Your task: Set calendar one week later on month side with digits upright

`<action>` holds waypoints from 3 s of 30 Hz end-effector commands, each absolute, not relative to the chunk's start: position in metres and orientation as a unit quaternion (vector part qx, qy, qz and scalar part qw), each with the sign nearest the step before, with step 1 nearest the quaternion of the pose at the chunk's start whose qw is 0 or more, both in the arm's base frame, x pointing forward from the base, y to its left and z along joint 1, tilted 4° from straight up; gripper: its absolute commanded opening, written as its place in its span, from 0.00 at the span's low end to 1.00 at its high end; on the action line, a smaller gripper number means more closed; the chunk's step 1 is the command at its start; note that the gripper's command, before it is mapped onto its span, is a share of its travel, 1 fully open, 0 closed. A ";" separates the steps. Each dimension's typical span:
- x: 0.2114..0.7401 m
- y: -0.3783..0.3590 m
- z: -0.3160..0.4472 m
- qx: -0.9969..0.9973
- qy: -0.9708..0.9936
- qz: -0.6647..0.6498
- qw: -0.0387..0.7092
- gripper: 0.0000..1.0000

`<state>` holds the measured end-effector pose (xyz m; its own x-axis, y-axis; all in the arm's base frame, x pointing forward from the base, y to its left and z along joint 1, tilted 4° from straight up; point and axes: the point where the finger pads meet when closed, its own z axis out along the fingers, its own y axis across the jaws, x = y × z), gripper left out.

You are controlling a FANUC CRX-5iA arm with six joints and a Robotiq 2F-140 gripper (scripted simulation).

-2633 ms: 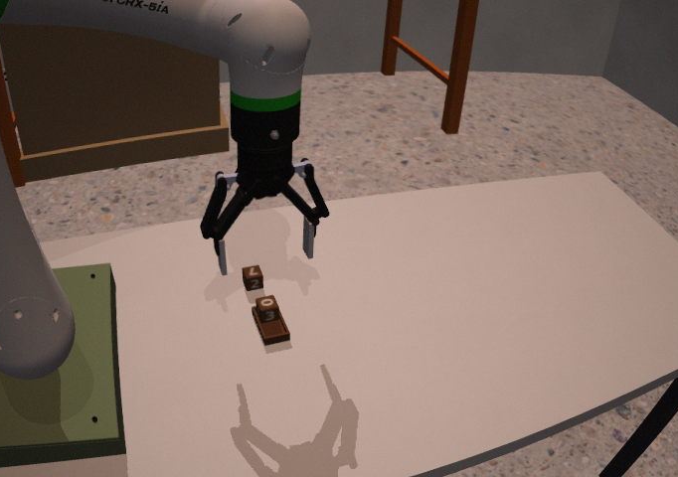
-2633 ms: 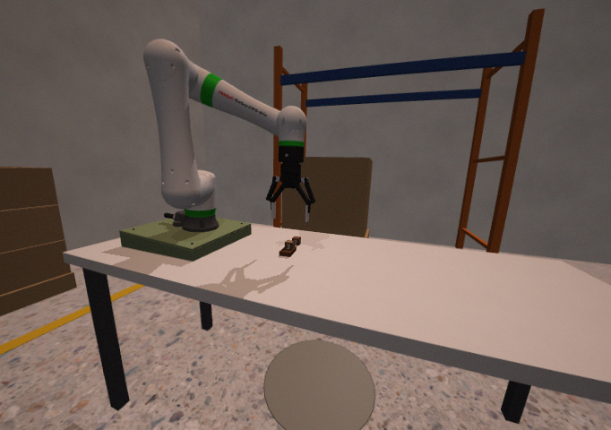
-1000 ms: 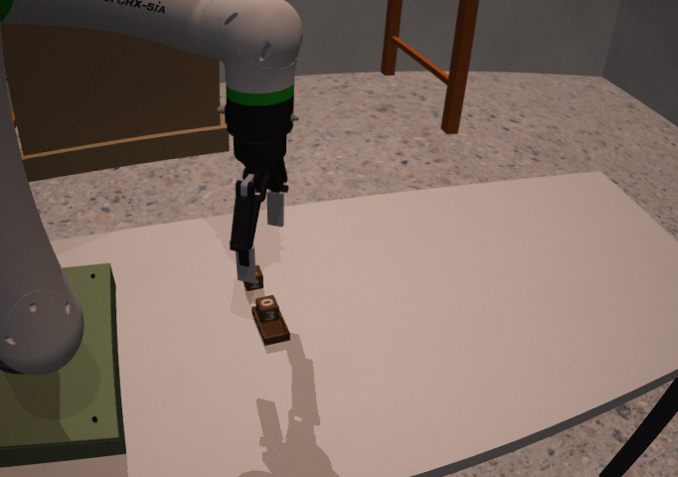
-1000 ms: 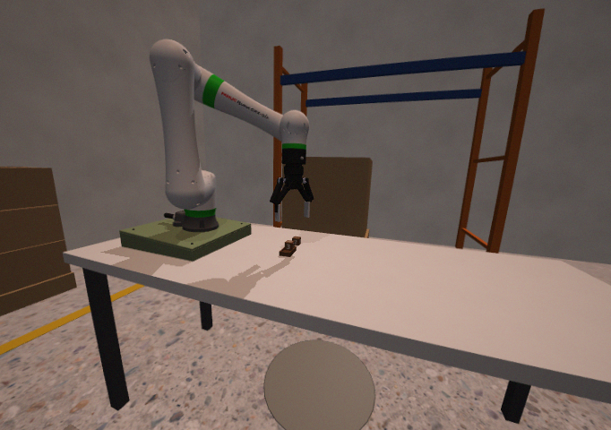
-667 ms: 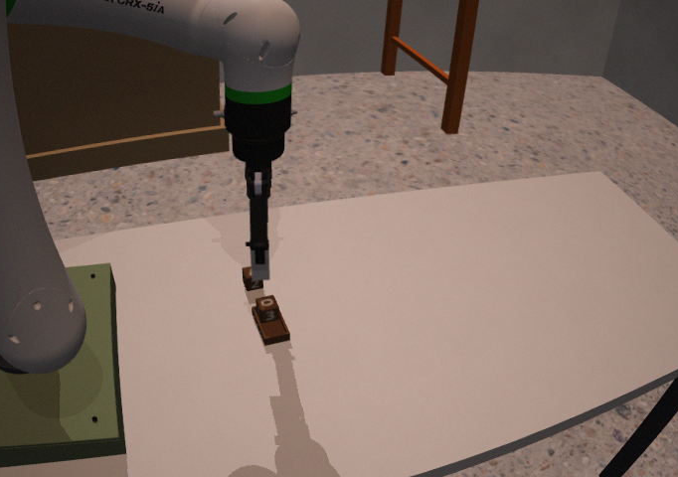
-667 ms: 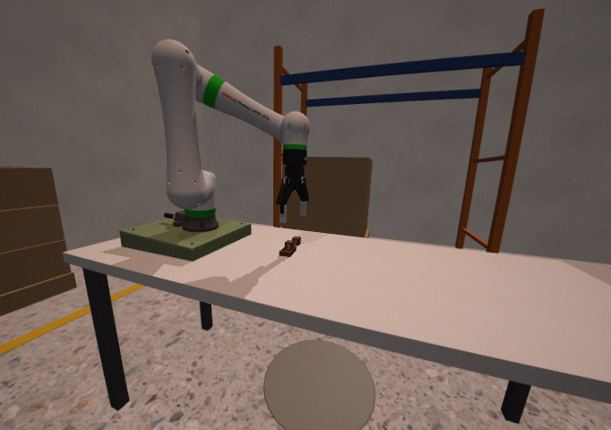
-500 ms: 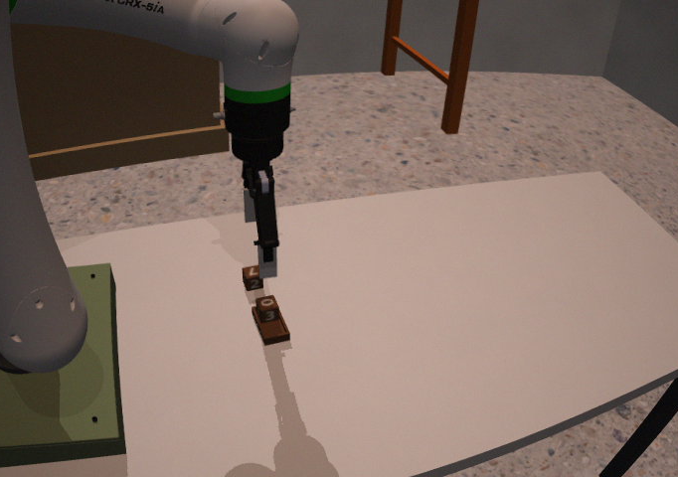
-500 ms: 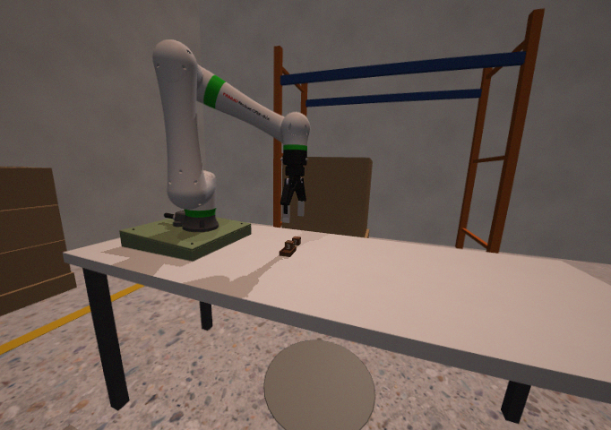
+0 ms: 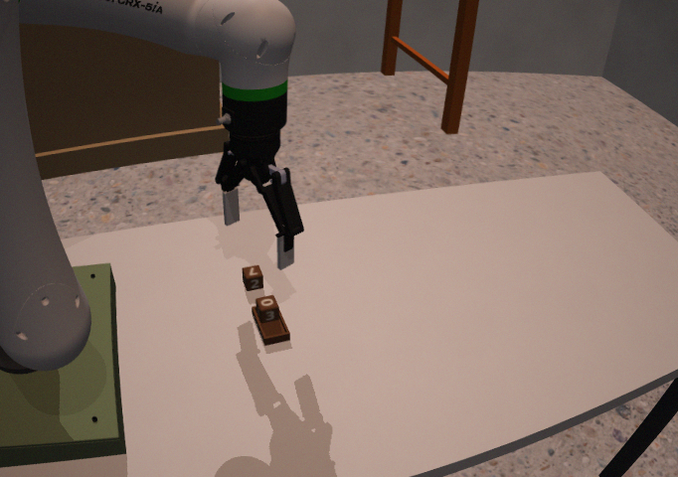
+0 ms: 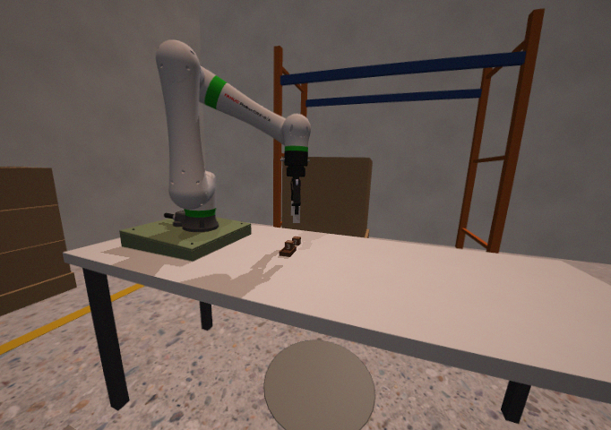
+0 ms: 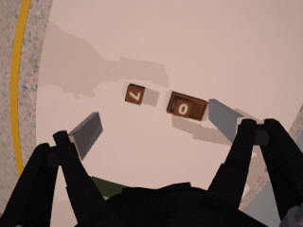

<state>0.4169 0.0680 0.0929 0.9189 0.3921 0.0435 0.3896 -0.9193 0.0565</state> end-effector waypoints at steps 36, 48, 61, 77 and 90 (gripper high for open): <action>0.414 0.103 0.085 0.703 0.711 0.011 0.029 1.00; 0.414 0.103 0.085 0.701 0.713 0.011 0.029 0.29; 0.414 0.103 0.085 0.701 0.713 0.011 0.029 0.29; 0.414 0.103 0.085 0.701 0.713 0.011 0.029 0.29; 0.414 0.103 0.081 0.701 0.713 0.011 0.029 0.29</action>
